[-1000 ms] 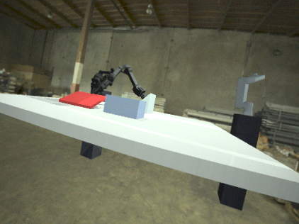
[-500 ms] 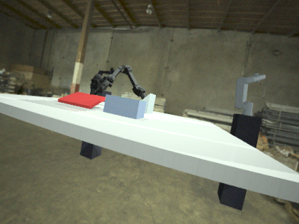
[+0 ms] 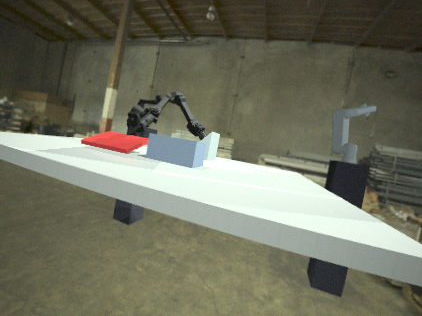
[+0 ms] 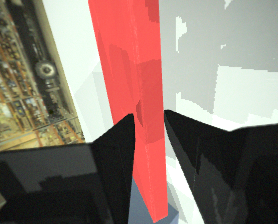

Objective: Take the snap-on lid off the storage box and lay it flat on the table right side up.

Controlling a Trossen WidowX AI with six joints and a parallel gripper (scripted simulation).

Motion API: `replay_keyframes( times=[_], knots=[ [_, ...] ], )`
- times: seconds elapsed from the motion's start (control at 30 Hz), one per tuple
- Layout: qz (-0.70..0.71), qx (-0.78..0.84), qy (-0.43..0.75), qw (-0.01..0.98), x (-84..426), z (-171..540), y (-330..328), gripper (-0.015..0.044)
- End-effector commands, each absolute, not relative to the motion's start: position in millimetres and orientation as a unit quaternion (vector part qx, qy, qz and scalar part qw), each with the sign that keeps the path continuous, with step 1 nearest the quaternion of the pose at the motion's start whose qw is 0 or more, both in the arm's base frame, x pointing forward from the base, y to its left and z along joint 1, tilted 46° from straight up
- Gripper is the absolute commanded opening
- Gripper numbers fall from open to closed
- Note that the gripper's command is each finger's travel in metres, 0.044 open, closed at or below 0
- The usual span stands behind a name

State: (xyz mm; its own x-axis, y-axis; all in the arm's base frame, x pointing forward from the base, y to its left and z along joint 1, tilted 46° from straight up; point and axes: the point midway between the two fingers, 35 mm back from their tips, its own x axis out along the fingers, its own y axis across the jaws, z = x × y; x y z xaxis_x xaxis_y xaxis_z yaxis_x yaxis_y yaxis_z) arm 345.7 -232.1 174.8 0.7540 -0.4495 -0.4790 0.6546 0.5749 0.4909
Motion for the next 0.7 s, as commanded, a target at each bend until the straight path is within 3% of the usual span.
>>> replay_keyframes(
  times=[0.0,0.07,0.13,0.33,0.67],
  knots=[
    [-0.32,0.338,0.154,0.872,345.8,176.7,-232.0,0.021],
    [-0.32,0.338,0.154,0.872,345.8,176.7,-232.0,0.0263],
    [-0.32,0.338,0.154,0.872,345.8,176.7,-232.0,0.0275],
    [-0.32,0.338,0.154,0.872,334.7,174.7,-231.6,0.0433],
    [-0.32,0.337,0.154,0.872,314.7,175.7,-232.0,0.044]
  ],
)
